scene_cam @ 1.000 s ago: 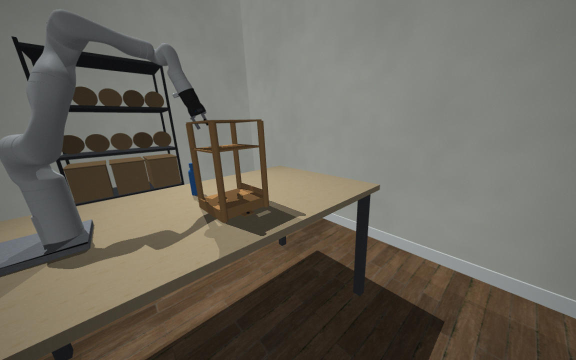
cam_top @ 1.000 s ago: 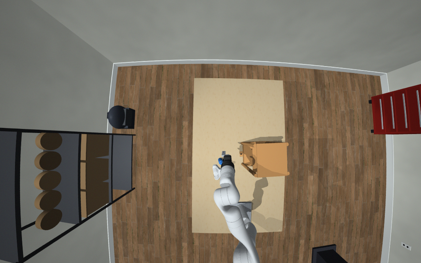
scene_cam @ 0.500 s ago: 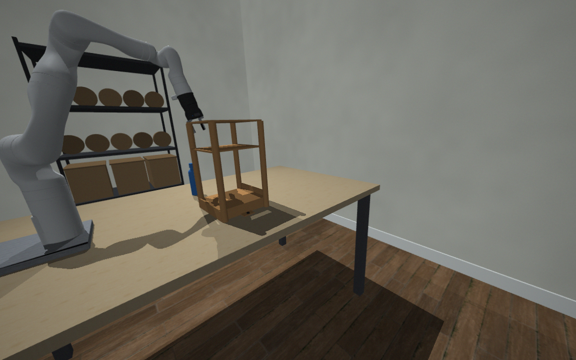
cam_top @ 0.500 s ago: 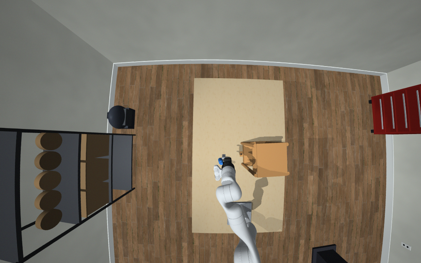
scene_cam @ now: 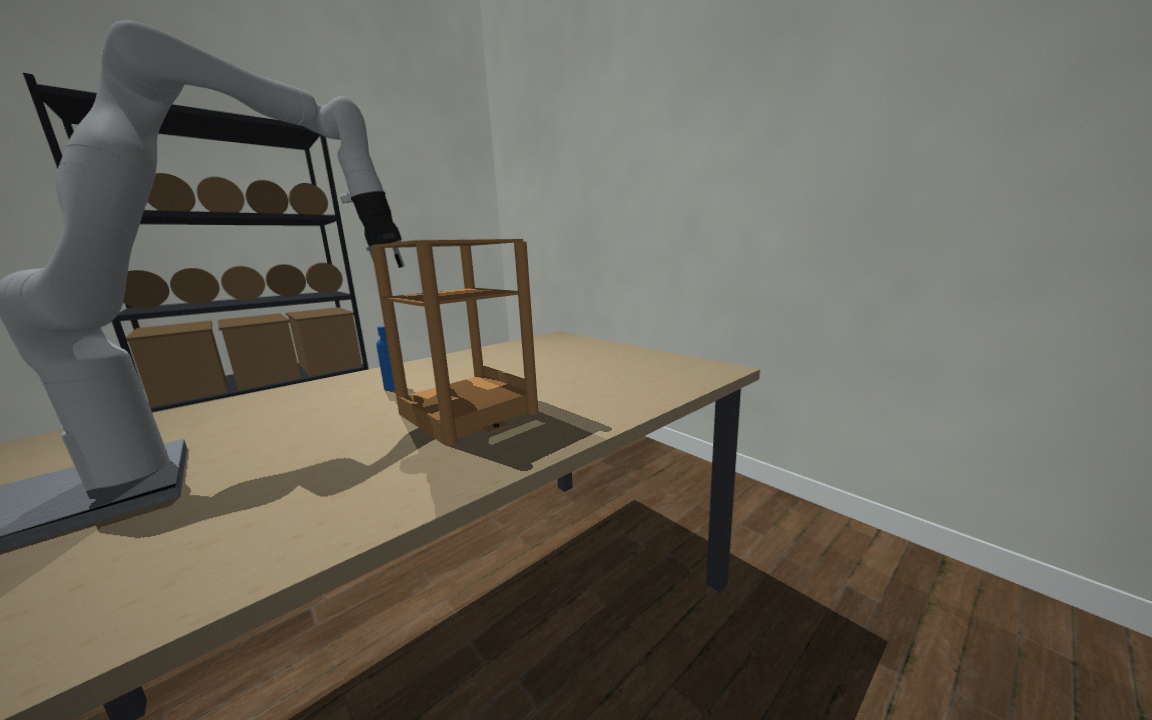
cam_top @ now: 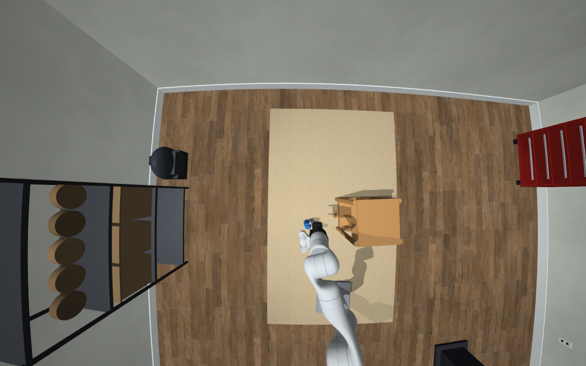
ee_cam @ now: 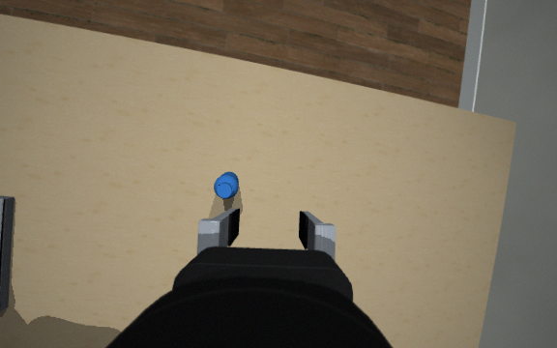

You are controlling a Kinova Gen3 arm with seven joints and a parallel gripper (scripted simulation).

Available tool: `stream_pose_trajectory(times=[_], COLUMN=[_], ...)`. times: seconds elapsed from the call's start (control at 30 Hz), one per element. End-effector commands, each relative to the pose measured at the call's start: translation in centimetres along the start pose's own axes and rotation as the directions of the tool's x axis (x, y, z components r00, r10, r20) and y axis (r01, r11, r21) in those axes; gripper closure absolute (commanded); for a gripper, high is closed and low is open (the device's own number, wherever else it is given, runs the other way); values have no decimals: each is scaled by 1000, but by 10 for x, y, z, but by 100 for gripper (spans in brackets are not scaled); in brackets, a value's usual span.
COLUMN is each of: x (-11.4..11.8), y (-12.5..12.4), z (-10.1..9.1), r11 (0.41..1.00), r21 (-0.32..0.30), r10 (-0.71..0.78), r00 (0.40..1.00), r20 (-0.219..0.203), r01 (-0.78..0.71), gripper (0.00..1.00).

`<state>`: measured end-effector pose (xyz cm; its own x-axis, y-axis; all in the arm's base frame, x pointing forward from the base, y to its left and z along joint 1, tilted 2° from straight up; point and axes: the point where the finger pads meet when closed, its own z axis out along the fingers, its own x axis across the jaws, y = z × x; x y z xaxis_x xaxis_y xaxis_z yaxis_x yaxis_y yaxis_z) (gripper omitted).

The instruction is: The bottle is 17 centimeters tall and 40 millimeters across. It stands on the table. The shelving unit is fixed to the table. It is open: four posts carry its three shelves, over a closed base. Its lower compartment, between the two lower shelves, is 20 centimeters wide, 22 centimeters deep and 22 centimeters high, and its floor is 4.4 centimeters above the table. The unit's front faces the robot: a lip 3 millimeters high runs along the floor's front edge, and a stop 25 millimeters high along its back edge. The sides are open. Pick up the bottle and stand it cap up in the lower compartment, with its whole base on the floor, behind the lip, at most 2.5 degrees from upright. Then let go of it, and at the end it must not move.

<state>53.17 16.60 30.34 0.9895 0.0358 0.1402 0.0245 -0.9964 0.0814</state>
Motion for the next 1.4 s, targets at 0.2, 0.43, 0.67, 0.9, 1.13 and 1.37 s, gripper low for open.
stream_pose_trajectory(times=[0.2, 0.43, 0.67, 0.9, 1.13, 1.37], x=[-7, -19, -24, -28, -36, -41], y=[2, 0, -1, -2, -4, -5], z=[4, 8, 10, 11, 13, 15], r11=[1000, 999, 999, 998, 997, 997], r21=[11, 32, 42, 50, 64, 75], r10=[9, 15, 18, 20, 23, 24], r00=[1000, 998, 996, 995, 992, 989], r20=[27, 68, 85, 101, 126, 144], r01=[-9, -18, -21, -25, -31, -36], gripper=[0, 0, 0, 0, 0, 0])
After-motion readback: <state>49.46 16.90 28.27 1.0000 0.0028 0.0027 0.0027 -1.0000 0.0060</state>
